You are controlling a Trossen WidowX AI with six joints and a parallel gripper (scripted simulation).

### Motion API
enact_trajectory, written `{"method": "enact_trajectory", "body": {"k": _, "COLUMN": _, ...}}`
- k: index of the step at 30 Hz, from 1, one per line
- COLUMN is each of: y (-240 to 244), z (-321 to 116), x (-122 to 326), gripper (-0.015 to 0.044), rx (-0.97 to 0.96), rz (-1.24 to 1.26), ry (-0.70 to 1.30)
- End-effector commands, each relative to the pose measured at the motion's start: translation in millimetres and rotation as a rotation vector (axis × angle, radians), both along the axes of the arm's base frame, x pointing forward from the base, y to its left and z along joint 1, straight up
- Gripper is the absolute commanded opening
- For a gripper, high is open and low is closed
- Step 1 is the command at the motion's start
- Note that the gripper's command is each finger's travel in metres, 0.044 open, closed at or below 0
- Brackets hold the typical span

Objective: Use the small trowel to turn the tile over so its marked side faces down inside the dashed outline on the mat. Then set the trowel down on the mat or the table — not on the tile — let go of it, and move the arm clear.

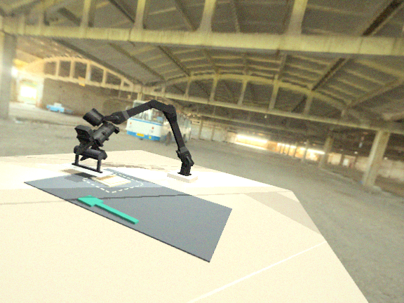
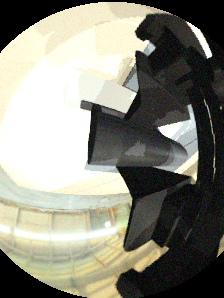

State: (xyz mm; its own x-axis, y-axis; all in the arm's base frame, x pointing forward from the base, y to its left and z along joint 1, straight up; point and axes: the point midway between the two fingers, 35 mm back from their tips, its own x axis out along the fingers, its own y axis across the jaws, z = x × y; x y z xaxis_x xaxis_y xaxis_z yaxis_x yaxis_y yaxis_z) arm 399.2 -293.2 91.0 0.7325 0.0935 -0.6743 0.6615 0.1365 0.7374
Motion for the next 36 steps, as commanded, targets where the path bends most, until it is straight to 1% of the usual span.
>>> {"method": "enact_trajectory", "body": {"k": 1, "y": 16, "z": 7, "x": 16, "gripper": 0.0, "rx": -0.037, "rz": 0.077, "ry": -0.009}}
{"method": "enact_trajectory", "body": {"k": 18, "y": 117, "z": 1, "x": 60, "gripper": 0.0, "rx": -0.056, "rz": 0.445, "ry": 0.032}}
{"method": "enact_trajectory", "body": {"k": 36, "y": 233, "z": -1, "x": 79, "gripper": 0.0, "rx": -0.064, "rz": 0.841, "ry": 0.05}}
